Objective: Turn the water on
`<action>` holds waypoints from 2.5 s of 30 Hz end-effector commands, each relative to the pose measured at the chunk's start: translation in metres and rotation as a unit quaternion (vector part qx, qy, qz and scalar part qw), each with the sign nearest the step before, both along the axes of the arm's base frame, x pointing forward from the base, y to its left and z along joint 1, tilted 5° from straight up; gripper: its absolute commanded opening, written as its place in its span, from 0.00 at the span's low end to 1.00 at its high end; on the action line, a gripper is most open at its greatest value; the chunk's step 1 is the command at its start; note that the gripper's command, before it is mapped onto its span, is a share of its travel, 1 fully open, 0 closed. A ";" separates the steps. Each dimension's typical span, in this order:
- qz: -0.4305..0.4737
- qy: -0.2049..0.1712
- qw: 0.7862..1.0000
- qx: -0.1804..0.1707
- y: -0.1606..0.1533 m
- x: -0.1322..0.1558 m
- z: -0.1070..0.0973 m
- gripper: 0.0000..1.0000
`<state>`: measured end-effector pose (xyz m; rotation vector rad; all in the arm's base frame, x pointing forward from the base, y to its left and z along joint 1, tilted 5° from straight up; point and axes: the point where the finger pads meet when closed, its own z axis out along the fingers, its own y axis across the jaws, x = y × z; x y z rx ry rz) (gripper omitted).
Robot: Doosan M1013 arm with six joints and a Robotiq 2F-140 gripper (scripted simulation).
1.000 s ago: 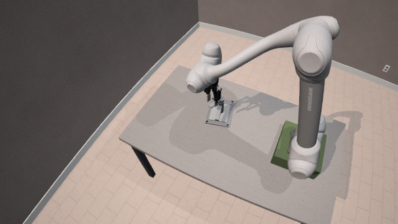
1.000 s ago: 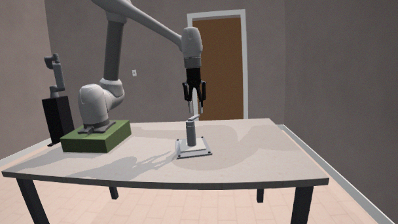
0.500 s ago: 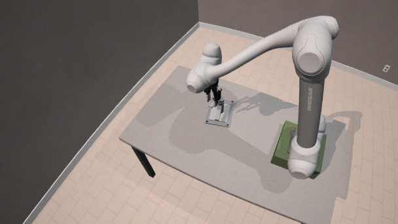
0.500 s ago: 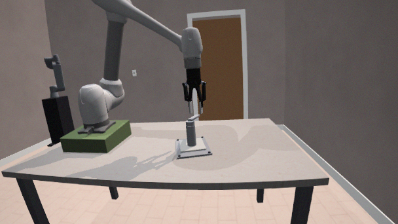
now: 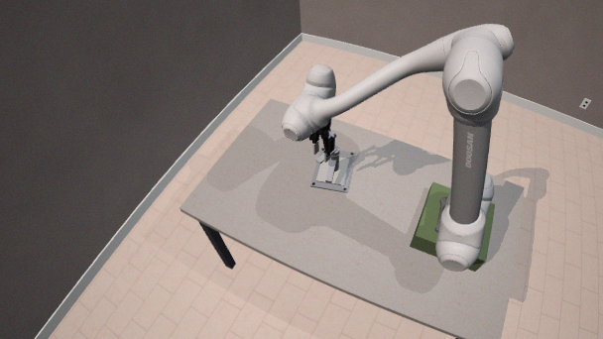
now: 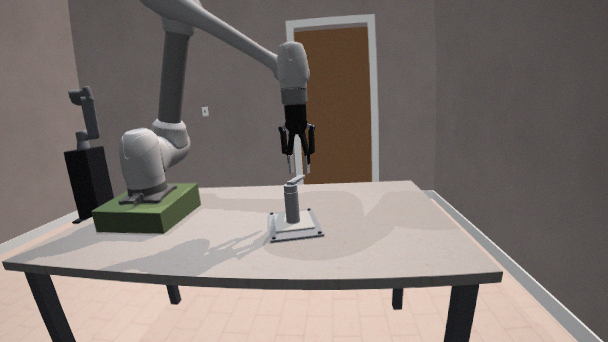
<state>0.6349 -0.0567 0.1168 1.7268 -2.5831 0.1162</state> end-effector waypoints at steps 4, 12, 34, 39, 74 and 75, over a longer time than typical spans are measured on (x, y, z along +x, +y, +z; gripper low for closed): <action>0.000 0.000 1.000 0.000 0.000 0.000 0.000 0.37; 0.000 0.000 1.000 0.000 0.000 0.000 0.000 0.37; 0.000 0.000 1.000 0.000 -0.001 0.000 -0.007 0.37; 0.000 0.000 1.000 0.000 -0.001 0.000 -0.013 0.37; 0.000 0.000 1.000 0.000 -0.004 0.001 -0.046 0.37; 0.000 0.000 1.000 0.000 -0.004 0.001 -0.046 0.37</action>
